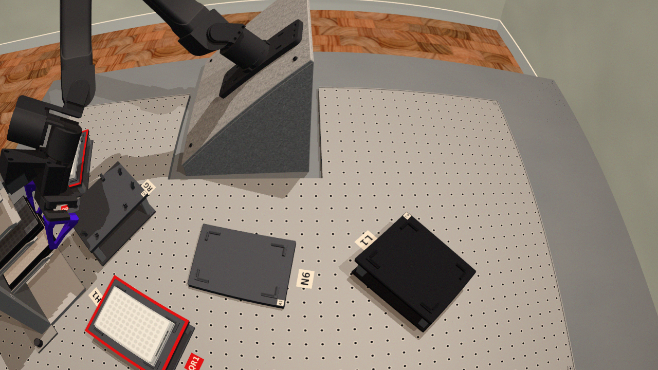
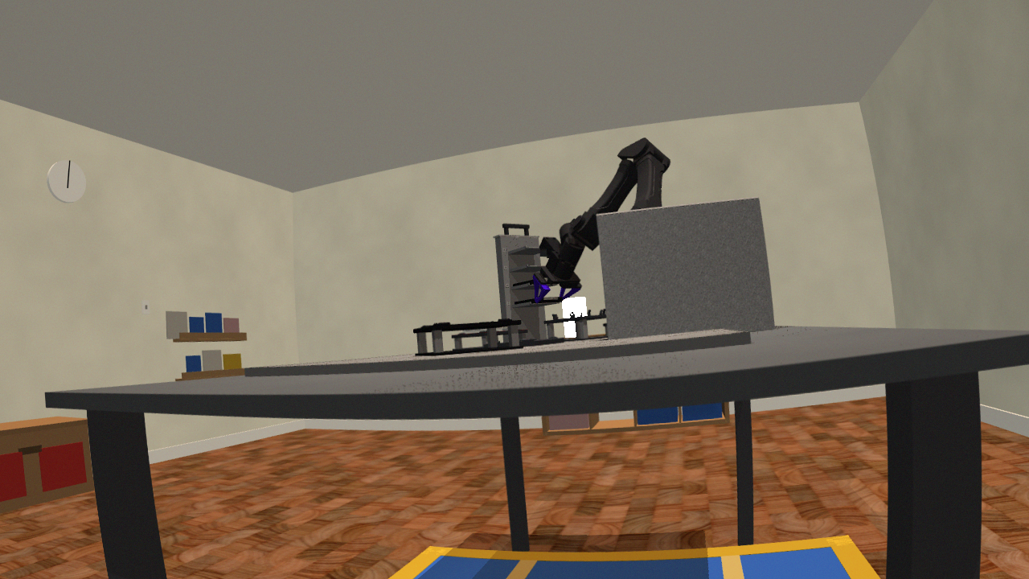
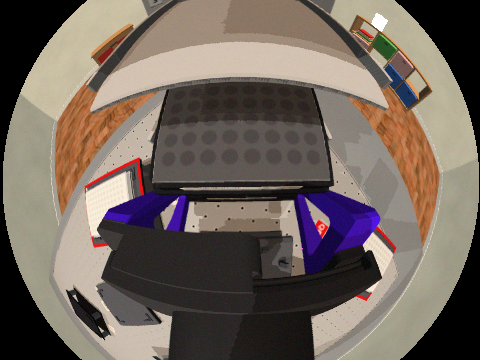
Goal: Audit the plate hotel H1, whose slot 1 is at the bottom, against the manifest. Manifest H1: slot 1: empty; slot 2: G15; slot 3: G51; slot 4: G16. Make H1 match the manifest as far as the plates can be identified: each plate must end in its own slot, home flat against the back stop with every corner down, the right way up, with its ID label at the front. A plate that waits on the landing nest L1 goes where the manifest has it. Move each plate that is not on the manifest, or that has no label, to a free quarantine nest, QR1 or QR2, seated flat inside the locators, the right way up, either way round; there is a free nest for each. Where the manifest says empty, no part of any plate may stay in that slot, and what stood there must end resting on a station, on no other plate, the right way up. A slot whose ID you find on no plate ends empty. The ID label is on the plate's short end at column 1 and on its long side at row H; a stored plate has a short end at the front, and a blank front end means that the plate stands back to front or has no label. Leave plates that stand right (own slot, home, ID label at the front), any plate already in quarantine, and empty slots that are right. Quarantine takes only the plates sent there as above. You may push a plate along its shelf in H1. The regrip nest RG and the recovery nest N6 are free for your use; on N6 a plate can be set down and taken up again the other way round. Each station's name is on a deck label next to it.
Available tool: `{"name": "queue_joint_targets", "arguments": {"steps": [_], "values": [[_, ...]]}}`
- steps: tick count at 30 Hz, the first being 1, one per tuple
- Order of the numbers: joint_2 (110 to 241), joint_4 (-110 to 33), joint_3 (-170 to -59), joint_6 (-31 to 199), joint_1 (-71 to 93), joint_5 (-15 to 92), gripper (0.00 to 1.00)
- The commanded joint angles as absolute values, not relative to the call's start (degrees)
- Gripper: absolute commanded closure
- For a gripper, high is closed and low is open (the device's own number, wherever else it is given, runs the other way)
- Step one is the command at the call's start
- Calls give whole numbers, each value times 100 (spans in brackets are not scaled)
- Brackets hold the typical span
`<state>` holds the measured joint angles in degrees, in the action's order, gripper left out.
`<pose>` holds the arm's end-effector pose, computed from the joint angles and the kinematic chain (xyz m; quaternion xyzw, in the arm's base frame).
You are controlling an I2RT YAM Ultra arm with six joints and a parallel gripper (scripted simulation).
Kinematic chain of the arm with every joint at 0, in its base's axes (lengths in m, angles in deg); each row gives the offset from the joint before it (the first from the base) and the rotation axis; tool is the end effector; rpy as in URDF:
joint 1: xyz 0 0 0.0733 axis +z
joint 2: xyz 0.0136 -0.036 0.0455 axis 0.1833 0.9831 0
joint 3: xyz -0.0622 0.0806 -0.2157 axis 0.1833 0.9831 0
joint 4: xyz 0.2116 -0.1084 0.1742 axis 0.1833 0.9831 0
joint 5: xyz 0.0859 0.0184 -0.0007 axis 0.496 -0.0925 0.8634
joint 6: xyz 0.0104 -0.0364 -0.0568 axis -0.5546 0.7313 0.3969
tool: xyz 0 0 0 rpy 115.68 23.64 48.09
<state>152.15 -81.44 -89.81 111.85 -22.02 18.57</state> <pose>0.2992 -0.2118 0.2001 0.1387 0.7565 -0.4285 0.4742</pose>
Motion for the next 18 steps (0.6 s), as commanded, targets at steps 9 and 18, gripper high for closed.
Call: {"name": "queue_joint_targets", "arguments": {"steps": [9, 18], "values": [[15162, -8124, -8976, 11180, -2181, 1859, 14], [14987, -8209, -8714, 11183, -2197, 1873, 14]]}}
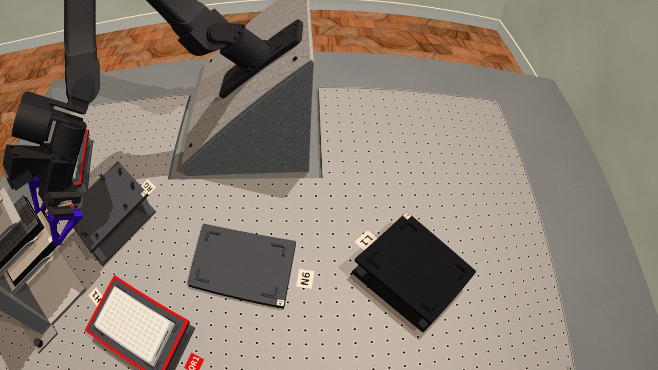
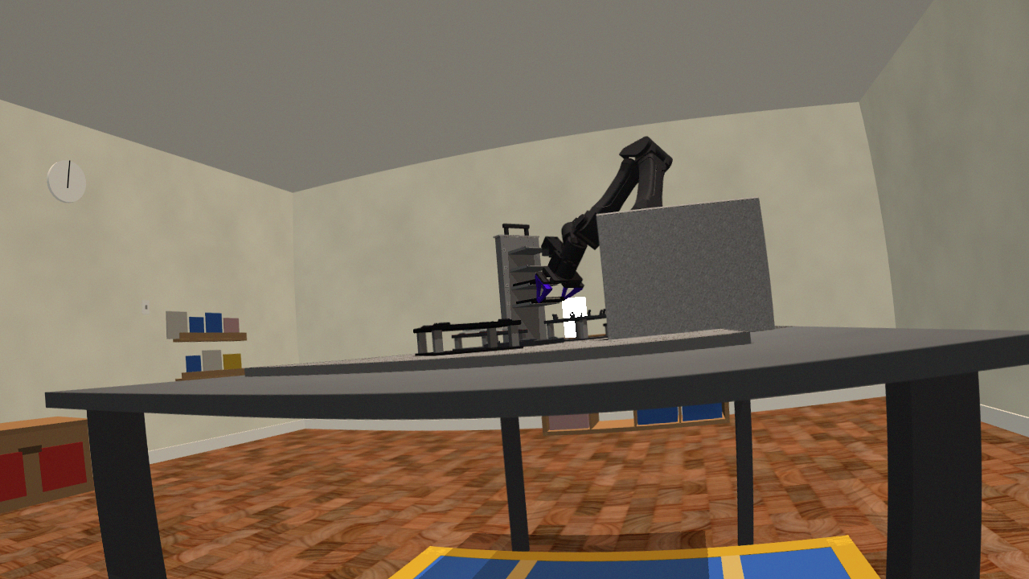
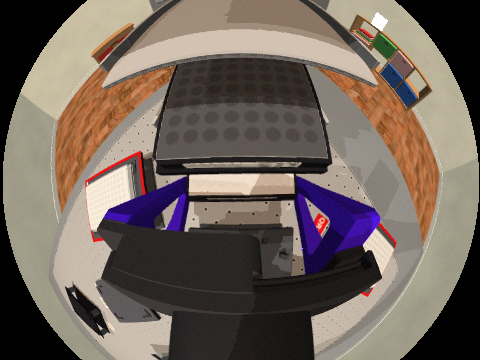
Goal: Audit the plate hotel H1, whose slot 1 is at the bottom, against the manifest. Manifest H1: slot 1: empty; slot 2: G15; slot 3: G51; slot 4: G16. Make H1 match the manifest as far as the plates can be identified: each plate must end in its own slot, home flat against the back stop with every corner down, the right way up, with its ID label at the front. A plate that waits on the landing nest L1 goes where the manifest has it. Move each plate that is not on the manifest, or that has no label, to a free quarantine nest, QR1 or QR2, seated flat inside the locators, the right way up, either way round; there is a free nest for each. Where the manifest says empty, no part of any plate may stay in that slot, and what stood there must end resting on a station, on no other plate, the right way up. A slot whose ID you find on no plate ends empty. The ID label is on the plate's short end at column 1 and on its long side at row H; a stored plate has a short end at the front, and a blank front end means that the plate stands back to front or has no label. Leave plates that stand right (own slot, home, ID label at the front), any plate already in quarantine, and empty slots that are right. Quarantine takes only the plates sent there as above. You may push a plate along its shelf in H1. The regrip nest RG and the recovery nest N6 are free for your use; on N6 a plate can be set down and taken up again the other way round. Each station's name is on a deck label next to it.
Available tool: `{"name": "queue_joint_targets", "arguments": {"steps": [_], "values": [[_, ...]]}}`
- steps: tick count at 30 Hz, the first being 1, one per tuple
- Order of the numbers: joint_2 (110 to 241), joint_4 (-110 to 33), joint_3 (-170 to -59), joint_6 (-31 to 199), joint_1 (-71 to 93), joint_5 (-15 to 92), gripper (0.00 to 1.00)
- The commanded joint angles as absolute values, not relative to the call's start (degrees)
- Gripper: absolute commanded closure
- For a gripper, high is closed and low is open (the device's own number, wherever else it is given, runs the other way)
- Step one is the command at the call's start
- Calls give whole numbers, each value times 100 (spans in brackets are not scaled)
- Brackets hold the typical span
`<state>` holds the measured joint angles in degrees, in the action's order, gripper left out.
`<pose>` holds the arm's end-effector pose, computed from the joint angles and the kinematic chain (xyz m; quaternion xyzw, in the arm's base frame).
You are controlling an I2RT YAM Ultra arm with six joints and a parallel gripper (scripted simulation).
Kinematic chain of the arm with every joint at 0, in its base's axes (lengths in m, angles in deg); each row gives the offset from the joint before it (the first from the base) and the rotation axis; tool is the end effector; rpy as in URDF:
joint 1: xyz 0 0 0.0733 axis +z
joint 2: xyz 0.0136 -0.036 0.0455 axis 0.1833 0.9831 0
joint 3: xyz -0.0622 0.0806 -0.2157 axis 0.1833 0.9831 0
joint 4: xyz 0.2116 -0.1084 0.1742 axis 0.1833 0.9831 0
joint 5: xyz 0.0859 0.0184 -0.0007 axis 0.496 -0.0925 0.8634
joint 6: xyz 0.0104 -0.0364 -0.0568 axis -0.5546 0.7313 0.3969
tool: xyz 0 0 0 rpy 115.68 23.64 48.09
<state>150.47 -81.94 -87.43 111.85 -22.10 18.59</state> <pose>0.2920 -0.2078 0.1954 0.1389 0.7575 -0.4282 0.4728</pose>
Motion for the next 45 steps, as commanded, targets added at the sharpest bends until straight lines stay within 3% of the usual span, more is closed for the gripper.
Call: {"name": "queue_joint_targets", "arguments": {"steps": [1, 45], "values": [[14965, -8220, -8682, 11184, -2199, 1875, 14], [14085, -8531, -7490, 11203, -2293, 1964, 14]]}}
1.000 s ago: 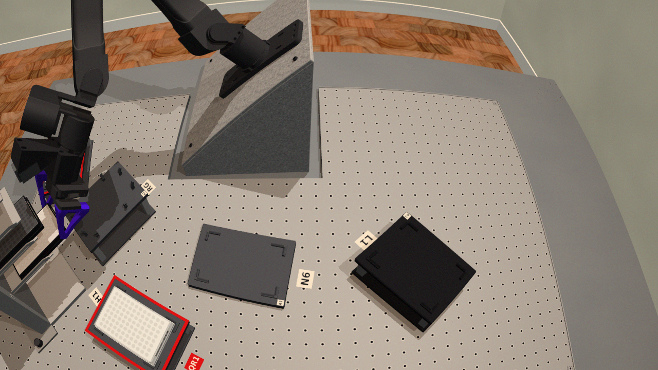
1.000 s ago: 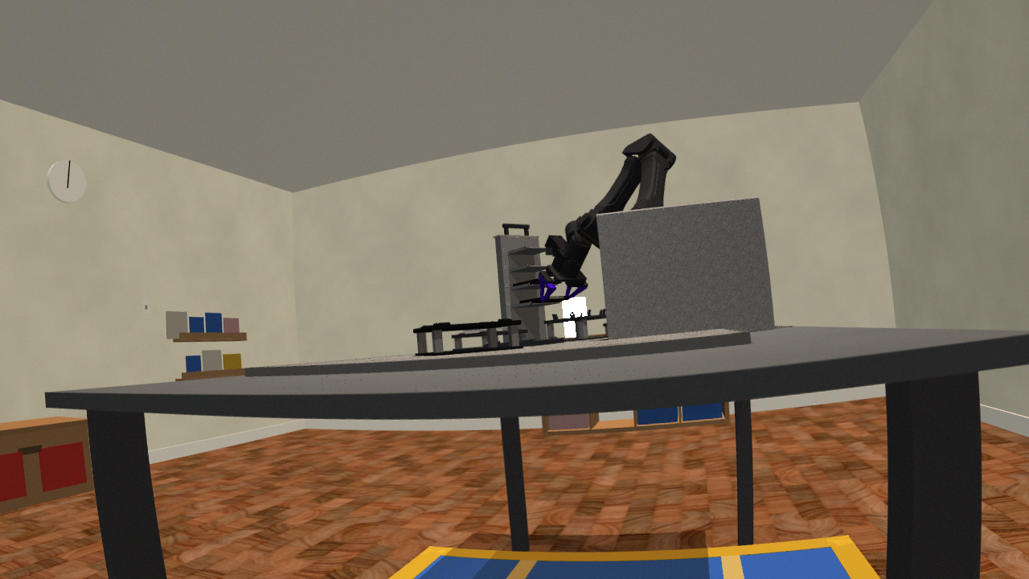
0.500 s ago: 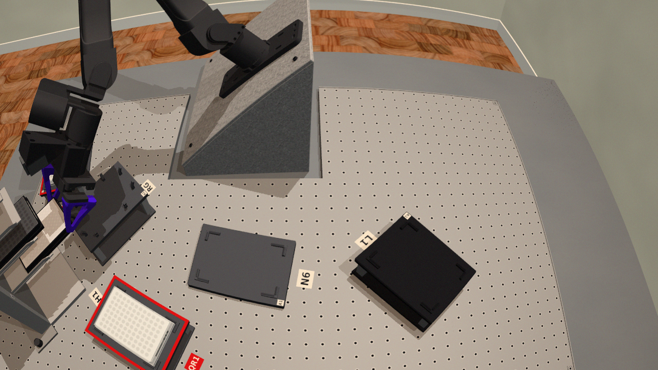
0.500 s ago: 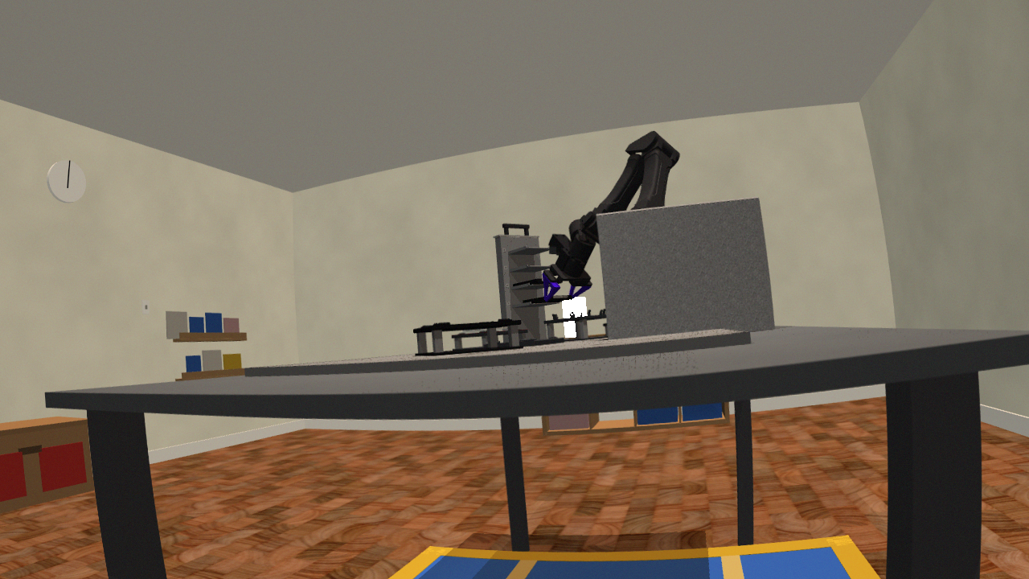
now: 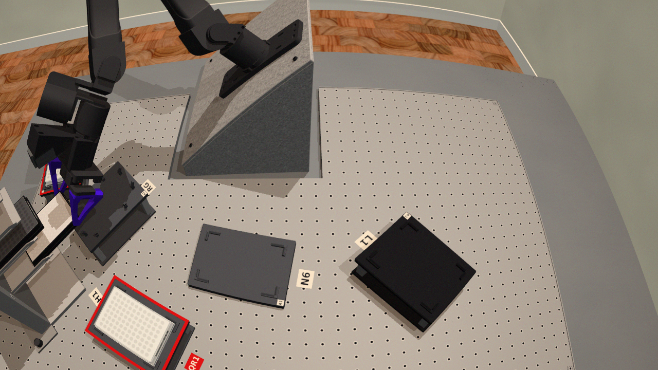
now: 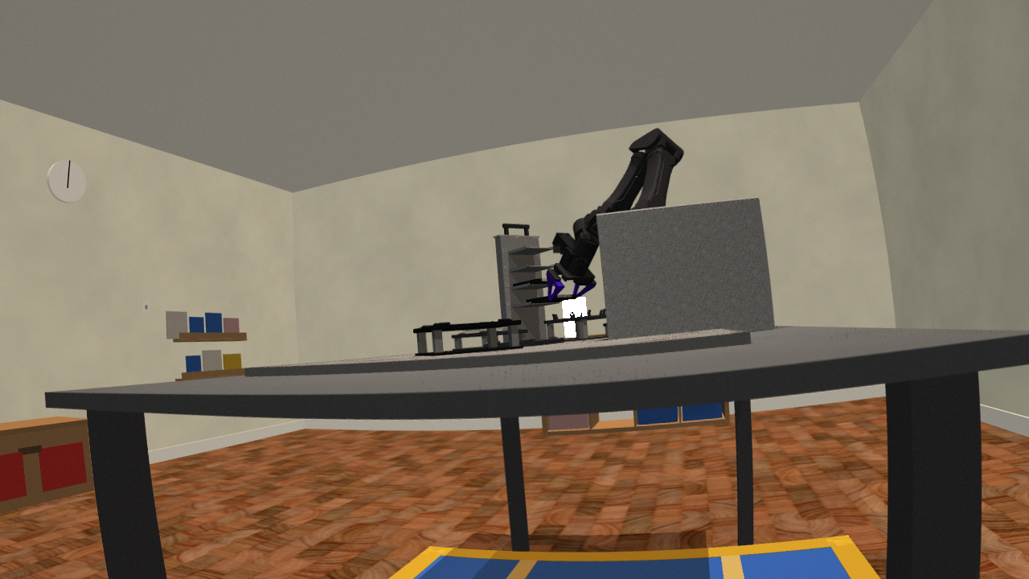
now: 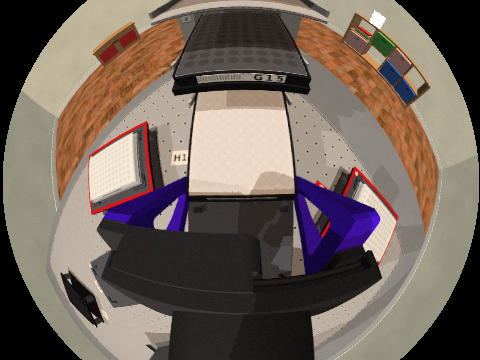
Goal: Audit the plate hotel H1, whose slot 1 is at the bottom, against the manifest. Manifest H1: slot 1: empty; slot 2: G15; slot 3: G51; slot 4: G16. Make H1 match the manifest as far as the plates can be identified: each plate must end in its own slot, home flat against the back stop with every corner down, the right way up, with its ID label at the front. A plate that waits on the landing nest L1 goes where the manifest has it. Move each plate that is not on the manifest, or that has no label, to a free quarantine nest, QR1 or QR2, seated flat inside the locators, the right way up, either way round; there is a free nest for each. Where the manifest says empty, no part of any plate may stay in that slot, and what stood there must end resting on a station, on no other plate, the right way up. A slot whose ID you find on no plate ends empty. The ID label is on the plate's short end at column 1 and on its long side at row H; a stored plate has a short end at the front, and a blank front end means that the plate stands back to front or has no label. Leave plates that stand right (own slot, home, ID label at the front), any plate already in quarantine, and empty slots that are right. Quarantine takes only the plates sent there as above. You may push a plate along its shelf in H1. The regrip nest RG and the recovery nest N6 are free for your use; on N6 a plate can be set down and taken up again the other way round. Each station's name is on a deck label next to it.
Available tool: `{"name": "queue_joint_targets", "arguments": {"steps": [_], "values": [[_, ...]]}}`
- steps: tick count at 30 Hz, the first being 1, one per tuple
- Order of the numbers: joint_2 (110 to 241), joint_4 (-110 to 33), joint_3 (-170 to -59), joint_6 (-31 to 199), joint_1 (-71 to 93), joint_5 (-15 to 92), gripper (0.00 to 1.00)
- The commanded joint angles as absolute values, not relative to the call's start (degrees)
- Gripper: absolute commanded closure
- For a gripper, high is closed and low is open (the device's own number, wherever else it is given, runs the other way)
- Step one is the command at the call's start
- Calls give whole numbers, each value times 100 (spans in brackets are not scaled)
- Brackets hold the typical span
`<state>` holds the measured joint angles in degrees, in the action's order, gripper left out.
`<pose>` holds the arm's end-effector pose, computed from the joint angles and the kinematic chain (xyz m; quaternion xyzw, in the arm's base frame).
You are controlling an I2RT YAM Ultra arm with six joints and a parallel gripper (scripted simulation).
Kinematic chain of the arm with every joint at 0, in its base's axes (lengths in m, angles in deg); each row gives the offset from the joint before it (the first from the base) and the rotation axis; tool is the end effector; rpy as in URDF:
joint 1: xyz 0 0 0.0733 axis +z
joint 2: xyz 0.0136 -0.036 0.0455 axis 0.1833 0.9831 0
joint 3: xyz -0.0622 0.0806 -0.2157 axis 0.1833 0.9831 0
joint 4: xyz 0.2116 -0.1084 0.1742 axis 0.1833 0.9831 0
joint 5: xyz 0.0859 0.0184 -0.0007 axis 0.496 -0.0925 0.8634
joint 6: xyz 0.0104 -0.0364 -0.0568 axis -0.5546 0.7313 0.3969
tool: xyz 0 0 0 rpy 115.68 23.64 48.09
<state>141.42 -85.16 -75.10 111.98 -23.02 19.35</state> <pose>0.2539 -0.1885 0.1715 0.1400 0.7579 -0.4284 0.4717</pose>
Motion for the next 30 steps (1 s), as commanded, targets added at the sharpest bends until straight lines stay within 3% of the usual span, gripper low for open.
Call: {"name": "queue_joint_targets", "arguments": {"steps": [1, 30], "values": [[14060, -8537, -7460, 11204, -2296, 1967, 14], [13343, -8620, -6662, 11223, -2390, 2057, 14]]}}
